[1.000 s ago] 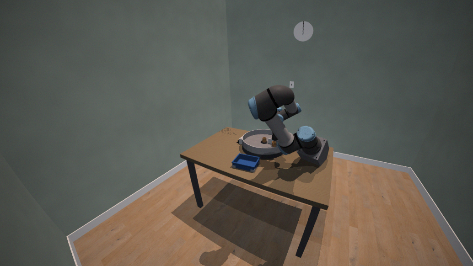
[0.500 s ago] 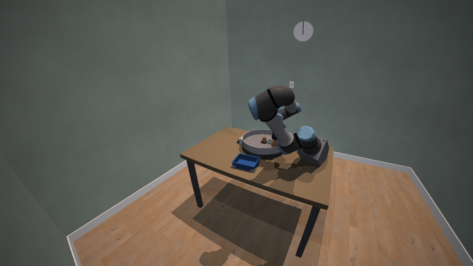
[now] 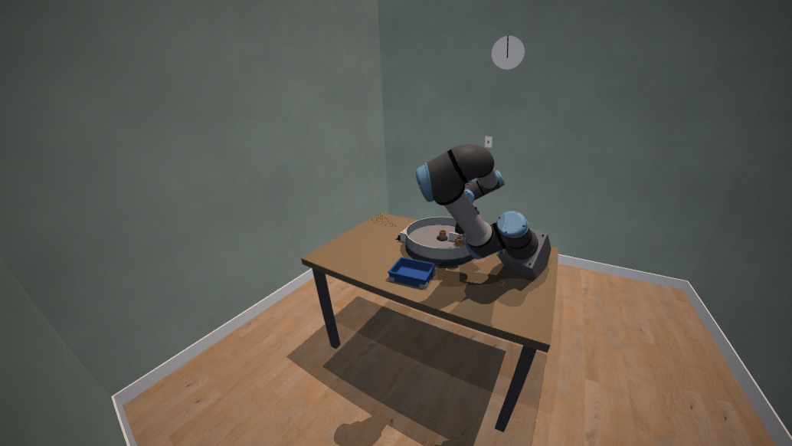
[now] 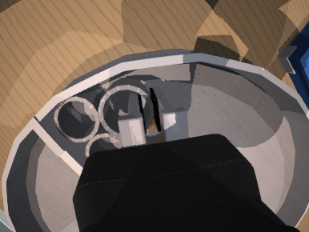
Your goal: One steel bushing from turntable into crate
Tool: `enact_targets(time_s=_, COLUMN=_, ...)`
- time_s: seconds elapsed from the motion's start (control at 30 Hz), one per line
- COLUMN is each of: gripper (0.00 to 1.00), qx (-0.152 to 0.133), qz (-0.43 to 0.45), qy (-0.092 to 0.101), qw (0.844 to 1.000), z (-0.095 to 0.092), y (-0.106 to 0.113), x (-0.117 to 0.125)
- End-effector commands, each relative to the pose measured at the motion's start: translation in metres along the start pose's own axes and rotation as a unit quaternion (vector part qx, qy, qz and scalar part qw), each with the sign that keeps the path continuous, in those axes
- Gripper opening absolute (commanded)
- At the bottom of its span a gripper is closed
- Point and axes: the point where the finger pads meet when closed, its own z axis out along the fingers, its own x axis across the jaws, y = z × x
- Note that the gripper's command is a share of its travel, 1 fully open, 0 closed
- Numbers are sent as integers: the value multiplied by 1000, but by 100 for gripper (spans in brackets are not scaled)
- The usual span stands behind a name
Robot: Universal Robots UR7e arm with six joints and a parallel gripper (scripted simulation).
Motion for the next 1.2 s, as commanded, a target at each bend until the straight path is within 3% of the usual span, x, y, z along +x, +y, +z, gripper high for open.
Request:
enact_targets(time_s=0.0, gripper=0, qx=-1, qz=0, qy=0, qw=1000, z=-5, y=1, x=0)
enact_targets(time_s=1.17, gripper=0, qx=3, qz=0, qy=2, qw=1000, z=-17, y=-1, x=1)
